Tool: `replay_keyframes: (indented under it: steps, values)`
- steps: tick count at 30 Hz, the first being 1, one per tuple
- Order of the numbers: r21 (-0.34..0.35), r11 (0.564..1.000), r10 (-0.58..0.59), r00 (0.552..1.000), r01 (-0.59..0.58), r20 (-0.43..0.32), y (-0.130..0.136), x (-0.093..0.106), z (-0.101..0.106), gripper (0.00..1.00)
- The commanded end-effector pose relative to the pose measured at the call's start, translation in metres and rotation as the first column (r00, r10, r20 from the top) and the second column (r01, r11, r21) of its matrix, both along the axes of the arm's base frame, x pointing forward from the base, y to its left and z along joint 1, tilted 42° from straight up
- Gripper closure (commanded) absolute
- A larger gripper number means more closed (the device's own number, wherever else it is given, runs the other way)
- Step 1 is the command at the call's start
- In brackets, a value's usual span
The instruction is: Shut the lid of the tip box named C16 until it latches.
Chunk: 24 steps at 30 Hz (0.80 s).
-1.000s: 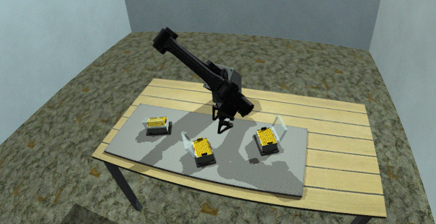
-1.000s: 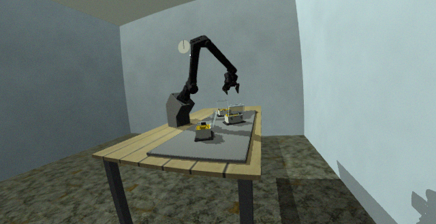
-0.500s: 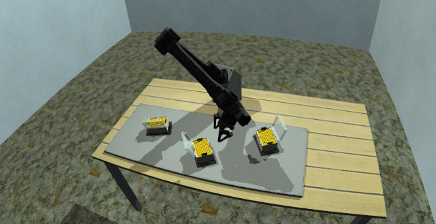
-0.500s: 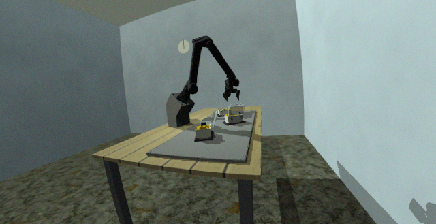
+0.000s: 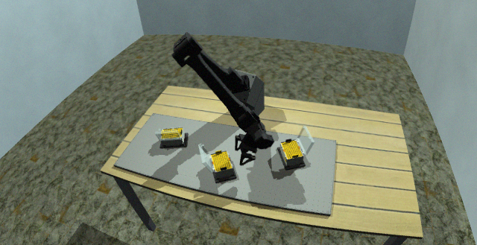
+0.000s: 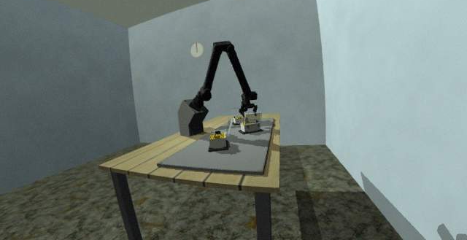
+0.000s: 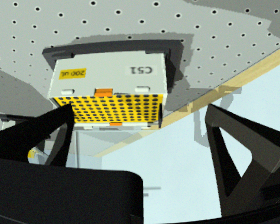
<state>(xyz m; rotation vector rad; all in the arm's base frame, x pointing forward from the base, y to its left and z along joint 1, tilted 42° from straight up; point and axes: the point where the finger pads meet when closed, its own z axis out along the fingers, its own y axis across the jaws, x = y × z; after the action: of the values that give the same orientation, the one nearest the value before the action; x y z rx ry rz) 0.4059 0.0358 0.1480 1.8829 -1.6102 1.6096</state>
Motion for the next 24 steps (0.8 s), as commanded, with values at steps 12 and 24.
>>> replay_keyframes:
  steps: [12, 24]
  values:
    - [-0.017, 0.999, 0.047, 0.999, -0.047, 0.001, -0.007, 0.026, -0.024, 0.00]
    - [-0.019, 0.999, 0.029, 1.000, -0.029, -0.005, -0.012, 0.029, -0.027, 0.00]
